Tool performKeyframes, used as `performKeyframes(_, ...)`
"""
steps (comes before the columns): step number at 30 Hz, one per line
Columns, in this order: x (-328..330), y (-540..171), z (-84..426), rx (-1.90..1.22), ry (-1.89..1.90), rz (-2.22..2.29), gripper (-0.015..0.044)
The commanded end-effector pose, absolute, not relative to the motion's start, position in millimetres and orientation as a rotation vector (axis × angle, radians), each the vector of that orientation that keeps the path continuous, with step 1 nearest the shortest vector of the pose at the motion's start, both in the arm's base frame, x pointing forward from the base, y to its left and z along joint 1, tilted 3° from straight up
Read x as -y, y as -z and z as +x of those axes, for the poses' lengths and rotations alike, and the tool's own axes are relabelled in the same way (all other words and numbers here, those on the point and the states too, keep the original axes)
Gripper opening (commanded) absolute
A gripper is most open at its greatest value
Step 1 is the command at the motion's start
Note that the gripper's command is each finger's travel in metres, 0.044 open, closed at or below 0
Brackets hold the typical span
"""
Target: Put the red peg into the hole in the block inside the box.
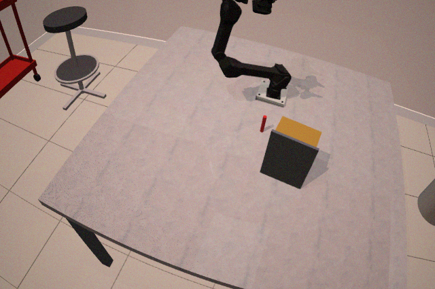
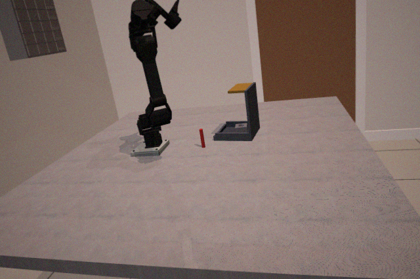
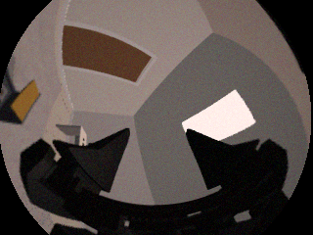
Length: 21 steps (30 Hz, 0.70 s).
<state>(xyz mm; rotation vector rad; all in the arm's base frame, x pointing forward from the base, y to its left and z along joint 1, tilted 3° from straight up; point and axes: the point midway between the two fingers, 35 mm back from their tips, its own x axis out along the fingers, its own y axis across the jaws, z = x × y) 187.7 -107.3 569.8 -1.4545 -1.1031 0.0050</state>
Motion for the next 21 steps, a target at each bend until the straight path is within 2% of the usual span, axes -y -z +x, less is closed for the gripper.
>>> performKeyframes(1,107.0,-569.9,186.9,1.103,-0.003,-1.457,0.0426)
performKeyframes(2,105.8,-570.2,184.6,1.103,0.001,-1.466,0.044)
performKeyframes(21,46.1,-568.0,118.7,1.069,0.137,-1.81,0.044)
